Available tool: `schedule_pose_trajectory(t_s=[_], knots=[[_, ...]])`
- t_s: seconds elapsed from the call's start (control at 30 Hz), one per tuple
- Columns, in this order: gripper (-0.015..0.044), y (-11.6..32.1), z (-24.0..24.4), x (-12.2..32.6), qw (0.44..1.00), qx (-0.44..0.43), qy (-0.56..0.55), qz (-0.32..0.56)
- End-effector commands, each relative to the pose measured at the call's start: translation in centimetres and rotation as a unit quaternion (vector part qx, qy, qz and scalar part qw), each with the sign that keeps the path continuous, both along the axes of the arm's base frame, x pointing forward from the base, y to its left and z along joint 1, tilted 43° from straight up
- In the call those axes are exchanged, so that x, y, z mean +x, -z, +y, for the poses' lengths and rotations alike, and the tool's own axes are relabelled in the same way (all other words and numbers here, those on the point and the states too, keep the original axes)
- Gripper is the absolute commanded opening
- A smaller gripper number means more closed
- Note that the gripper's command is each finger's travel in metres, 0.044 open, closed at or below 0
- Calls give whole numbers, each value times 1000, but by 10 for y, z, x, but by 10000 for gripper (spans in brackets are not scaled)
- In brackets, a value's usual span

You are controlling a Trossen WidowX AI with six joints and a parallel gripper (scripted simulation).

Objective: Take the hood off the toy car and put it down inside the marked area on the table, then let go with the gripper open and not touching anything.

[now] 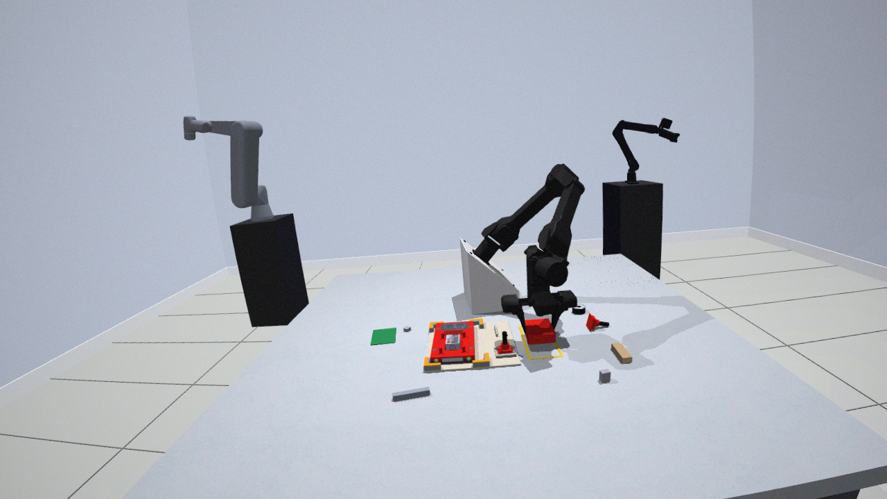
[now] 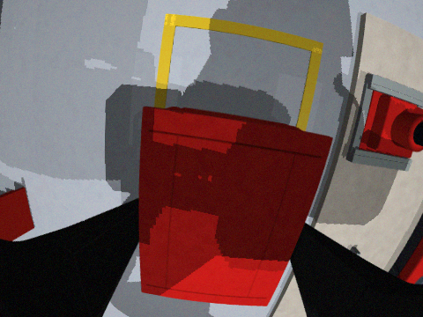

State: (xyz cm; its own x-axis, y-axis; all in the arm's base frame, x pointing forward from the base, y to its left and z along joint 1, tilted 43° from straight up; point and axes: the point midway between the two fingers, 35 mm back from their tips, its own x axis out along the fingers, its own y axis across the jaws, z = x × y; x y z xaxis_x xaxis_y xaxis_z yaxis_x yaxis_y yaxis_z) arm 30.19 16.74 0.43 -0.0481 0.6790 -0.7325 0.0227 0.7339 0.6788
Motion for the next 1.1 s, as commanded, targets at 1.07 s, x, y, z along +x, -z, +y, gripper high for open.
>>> schedule_pose_trajectory(t_s=[1.07], knots=[[184,9,9,-1,1000,2,0,0]])
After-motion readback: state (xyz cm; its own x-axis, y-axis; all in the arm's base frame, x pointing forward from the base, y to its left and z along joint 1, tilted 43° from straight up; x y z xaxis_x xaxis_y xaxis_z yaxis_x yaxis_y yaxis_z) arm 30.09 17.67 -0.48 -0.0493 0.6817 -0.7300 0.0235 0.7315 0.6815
